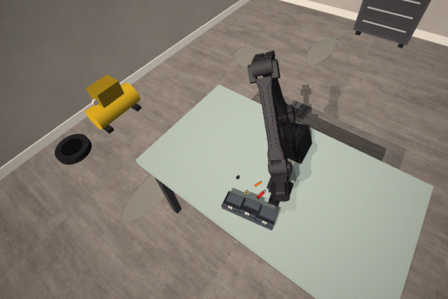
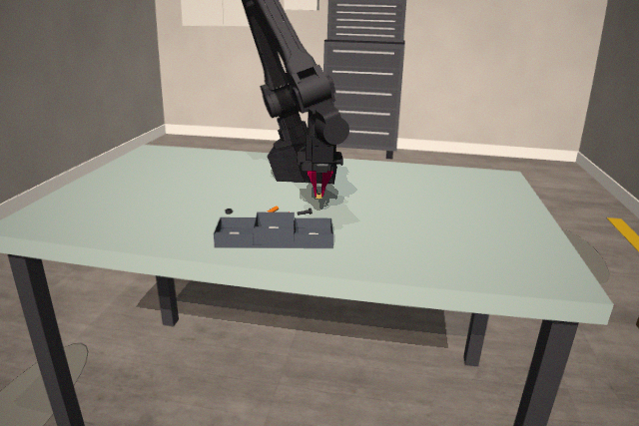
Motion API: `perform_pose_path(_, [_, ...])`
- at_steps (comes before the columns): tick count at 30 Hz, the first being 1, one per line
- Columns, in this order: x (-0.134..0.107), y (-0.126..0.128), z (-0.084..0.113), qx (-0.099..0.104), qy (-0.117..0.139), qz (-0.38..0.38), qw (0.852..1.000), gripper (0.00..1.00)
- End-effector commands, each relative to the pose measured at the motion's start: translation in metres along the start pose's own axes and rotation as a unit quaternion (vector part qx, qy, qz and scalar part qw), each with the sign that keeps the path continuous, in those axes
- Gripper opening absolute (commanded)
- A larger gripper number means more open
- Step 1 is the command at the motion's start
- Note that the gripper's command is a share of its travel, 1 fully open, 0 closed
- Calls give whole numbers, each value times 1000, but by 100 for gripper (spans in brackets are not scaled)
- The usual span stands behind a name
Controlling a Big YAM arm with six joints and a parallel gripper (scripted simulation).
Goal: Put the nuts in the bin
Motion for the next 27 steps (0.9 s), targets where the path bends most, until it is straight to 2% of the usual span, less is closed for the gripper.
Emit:
perform_pose_path(1, [13,15,12,9,-16,-1,1000,11])
perform_pose_path(27, [12,15,11,8,-14,0,1000,11])
Point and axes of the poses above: the point where the finger pads meet when closed, its own z axis back along the fingers, its own y axis across the jaws, x = y × z, the point moved 6 cm from there along z, back along the fingers, and after that the axes turned 13 degrees about -z, right-handed, at the moved point
